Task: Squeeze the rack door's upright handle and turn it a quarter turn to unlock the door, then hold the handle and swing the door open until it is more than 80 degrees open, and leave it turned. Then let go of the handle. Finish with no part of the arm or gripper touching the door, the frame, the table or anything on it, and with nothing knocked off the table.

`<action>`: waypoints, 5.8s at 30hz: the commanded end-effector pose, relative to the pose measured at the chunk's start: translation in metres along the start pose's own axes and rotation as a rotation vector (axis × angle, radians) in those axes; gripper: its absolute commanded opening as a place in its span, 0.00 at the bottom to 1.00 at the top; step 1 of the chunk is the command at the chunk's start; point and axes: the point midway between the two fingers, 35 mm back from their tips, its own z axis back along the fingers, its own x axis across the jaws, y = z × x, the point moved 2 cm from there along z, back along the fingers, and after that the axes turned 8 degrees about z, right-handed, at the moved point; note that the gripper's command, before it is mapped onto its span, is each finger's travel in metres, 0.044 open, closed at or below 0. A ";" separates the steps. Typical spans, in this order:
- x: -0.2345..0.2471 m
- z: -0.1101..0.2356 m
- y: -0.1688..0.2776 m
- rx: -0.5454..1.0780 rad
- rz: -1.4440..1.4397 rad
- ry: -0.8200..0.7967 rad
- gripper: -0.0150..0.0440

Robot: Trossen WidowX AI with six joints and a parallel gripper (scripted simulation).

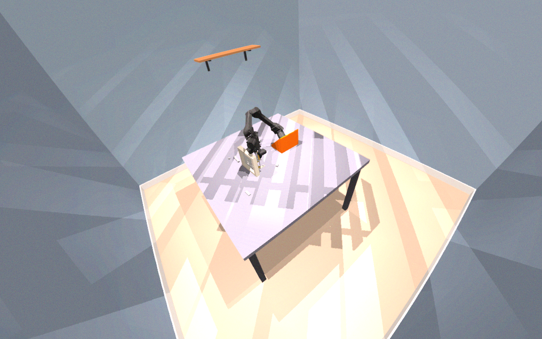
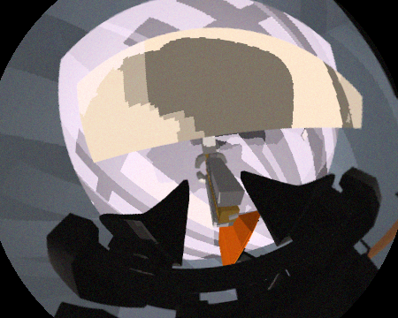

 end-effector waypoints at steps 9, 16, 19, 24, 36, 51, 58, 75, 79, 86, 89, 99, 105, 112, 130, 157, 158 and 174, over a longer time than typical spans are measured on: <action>0.000 0.000 -0.001 -0.003 -0.564 0.000 0.75; 0.000 0.000 -0.001 -0.003 -0.911 -0.001 0.75; 0.000 0.000 -0.001 -0.003 -1.060 -0.001 0.75; 0.000 0.000 -0.001 -0.003 -1.307 -0.001 0.75; 0.000 0.000 -0.001 -0.003 -1.728 -0.001 0.75; 0.000 0.000 -0.001 -0.003 -1.728 -0.001 0.67; 0.000 0.000 -0.001 -0.003 -1.728 -0.001 0.59; 0.000 0.000 -0.001 -0.003 -1.728 -0.001 0.40; 0.000 0.000 -0.001 -0.003 -1.728 -0.001 0.35; 0.000 0.000 -0.001 -0.003 -1.728 -0.001 0.29; 0.000 0.000 0.000 -0.003 -1.713 -0.001 0.29; -0.003 0.000 0.009 -0.003 -1.496 0.000 0.29; -0.005 0.000 0.017 -0.002 -1.362 0.000 0.29; -0.010 0.000 0.030 -0.002 -1.211 0.001 0.29; -0.032 -0.001 0.067 0.000 -0.873 0.003 0.29; -0.086 -0.001 0.107 0.002 -0.425 0.006 0.29; -0.088 -0.001 0.108 0.002 -0.409 0.007 0.29; -0.121 0.000 0.118 0.004 -0.180 0.008 0.29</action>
